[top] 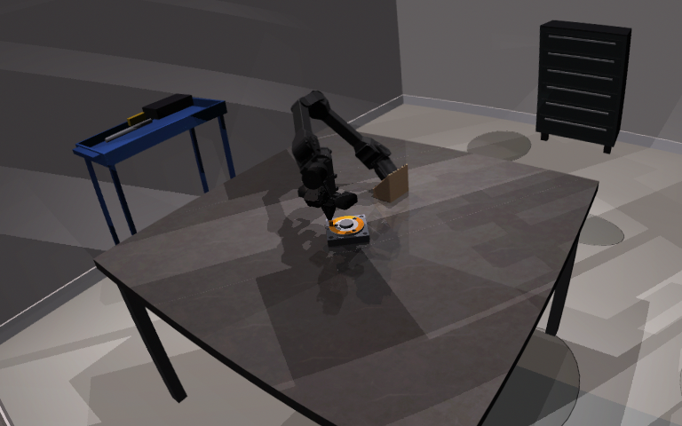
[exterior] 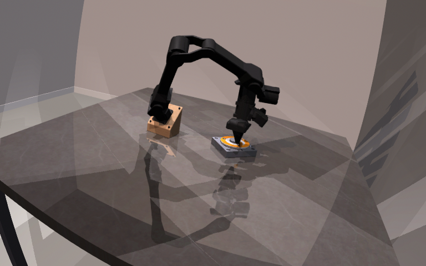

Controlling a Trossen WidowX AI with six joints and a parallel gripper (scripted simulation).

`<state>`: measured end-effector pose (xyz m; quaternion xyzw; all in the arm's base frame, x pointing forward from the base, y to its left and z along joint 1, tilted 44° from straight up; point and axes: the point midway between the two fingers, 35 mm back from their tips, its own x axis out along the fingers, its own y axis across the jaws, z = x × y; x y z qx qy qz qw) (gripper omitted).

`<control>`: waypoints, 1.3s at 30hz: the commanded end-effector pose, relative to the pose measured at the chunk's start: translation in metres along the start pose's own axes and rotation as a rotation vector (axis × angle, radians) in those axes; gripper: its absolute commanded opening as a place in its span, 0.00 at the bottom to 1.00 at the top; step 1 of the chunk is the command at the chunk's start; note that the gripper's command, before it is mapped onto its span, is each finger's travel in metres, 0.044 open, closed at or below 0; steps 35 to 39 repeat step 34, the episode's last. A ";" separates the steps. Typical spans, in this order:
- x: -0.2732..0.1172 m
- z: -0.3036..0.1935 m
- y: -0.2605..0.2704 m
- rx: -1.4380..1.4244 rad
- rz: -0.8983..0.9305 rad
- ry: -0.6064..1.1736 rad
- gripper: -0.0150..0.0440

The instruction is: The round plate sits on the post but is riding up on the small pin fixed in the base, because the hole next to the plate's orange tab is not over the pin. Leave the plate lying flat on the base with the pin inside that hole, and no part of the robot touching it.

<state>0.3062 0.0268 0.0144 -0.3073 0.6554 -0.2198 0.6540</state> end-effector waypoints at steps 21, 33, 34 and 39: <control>-0.035 0.003 0.000 -0.011 -0.003 -0.007 0.25; -0.035 0.003 0.000 -0.011 -0.003 -0.007 0.25; -0.035 0.003 0.000 -0.011 -0.003 -0.007 0.25; -0.035 0.003 0.000 -0.011 -0.003 -0.007 0.25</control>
